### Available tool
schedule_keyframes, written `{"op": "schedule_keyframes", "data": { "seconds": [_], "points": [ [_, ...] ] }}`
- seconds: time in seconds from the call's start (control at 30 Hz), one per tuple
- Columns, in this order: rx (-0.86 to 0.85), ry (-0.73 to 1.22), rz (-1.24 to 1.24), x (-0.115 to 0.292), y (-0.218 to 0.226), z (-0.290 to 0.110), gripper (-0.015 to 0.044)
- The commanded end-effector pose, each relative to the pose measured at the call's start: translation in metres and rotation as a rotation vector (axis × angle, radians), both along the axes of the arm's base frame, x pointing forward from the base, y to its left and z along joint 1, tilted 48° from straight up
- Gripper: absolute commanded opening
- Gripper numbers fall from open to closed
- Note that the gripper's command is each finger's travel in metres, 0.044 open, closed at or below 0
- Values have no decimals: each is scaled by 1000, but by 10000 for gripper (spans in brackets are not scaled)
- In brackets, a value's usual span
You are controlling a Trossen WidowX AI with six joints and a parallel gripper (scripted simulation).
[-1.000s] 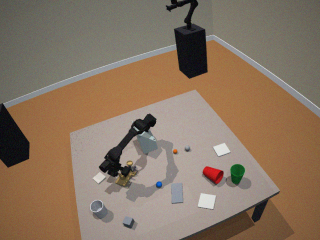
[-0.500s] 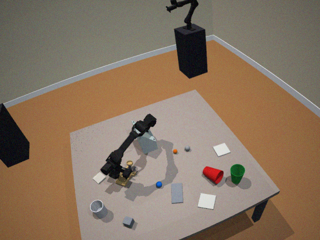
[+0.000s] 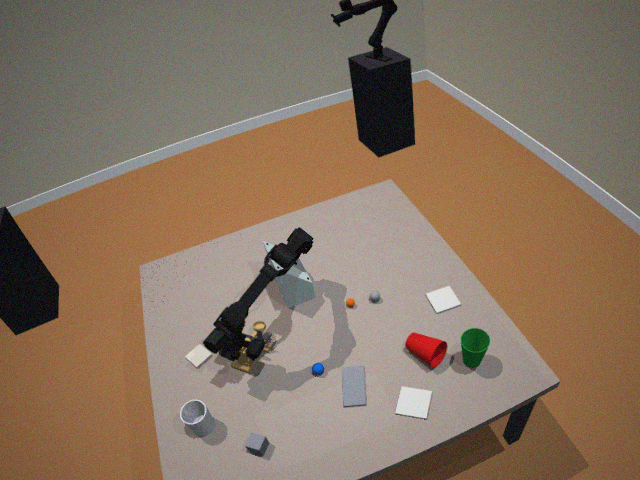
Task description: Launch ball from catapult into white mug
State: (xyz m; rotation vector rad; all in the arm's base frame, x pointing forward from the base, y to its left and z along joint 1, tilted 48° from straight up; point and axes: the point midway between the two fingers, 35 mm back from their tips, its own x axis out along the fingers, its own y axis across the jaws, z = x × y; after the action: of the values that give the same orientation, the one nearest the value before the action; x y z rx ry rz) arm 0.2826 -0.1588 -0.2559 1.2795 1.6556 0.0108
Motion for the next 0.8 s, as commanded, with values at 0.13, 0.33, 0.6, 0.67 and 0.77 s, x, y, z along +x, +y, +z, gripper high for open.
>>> {"op": "schedule_keyframes", "data": {
  "seconds": [0.13, 0.33, 0.6, 0.67, 0.77],
  "points": [
    [-1, -1, 0, 0, -1, 0, 204],
    [-1, -1, 0, 0, -1, 0, 105],
    [-2, 2, 0, -4, -37, 34, 0],
    [-2, 2, 0, -4, -37, 34, 0],
    [-1, 2, -1, -3, -37, 33, 0]
  ]
}}
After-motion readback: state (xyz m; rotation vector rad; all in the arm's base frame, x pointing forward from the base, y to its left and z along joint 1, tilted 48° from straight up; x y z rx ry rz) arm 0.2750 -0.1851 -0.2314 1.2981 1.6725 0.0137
